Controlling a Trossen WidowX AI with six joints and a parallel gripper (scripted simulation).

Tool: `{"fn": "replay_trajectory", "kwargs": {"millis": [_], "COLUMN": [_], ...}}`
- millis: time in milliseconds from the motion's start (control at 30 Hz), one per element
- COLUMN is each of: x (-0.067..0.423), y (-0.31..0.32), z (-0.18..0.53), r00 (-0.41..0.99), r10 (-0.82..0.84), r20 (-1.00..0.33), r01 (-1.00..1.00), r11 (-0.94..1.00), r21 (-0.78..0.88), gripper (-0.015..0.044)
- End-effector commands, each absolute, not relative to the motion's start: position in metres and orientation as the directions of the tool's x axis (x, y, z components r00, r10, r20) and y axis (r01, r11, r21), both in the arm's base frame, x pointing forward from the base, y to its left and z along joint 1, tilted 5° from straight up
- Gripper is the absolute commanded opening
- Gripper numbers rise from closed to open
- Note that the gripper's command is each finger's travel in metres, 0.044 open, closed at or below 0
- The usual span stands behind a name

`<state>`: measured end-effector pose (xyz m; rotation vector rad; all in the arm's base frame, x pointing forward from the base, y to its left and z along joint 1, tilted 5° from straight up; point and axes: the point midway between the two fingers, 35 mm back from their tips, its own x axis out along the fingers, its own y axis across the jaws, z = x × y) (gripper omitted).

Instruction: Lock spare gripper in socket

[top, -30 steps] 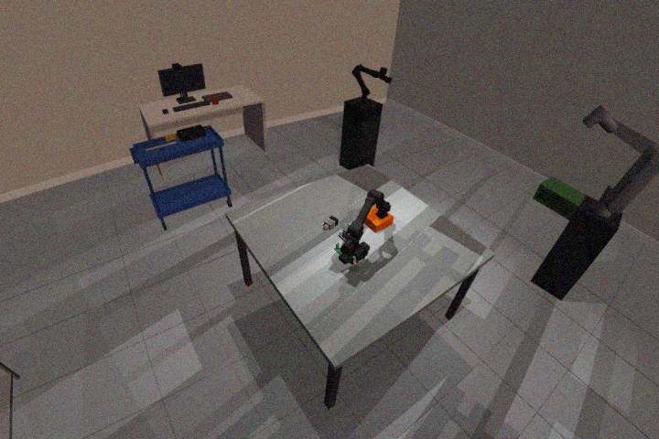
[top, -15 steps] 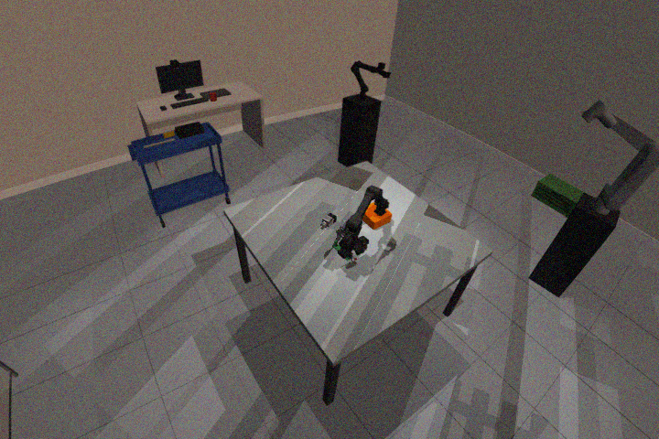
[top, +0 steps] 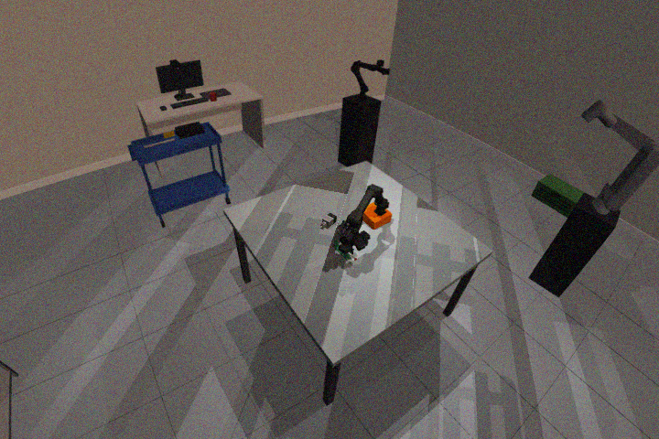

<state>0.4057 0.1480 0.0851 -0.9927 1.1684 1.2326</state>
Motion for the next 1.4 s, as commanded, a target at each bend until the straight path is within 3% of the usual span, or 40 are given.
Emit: {"fn": "replay_trajectory", "kwargs": {"millis": [0, 167, 333, 533, 867, 1133, 1367], "x": [0.405, 0.402, 0.402, 0.404, 0.403, 0.409, 0.410], "y": [0.147, 0.146, 0.147, 0.091, 0.083, 0.087, 0.088], "z": [0.096, 0.107, 0.099, 0.150, 0.155, 0.090, 0.083], "r00": [-0.032, -0.041, -0.044, 0.089, 0.108, 0.108, 0.108], "r10": [0.163, 0.160, 0.159, 0.130, 0.123, 0.124, 0.124], "r20": [-0.986, -0.986, -0.986, -0.988, -0.986, -0.986, -0.986], "r01": [-0.993, -0.993, -0.993, -0.992, -0.990, -0.990, -0.990], "r11": [0.103, 0.104, 0.104, 0.105, 0.106, 0.106, 0.106], "r21": [0.049, 0.058, 0.061, -0.076, -0.096, -0.095, -0.095], "gripper": [0.0200, 0.0200, 0.0331, 0.0180, 0.0180, 0.0180, 0.0180]}}
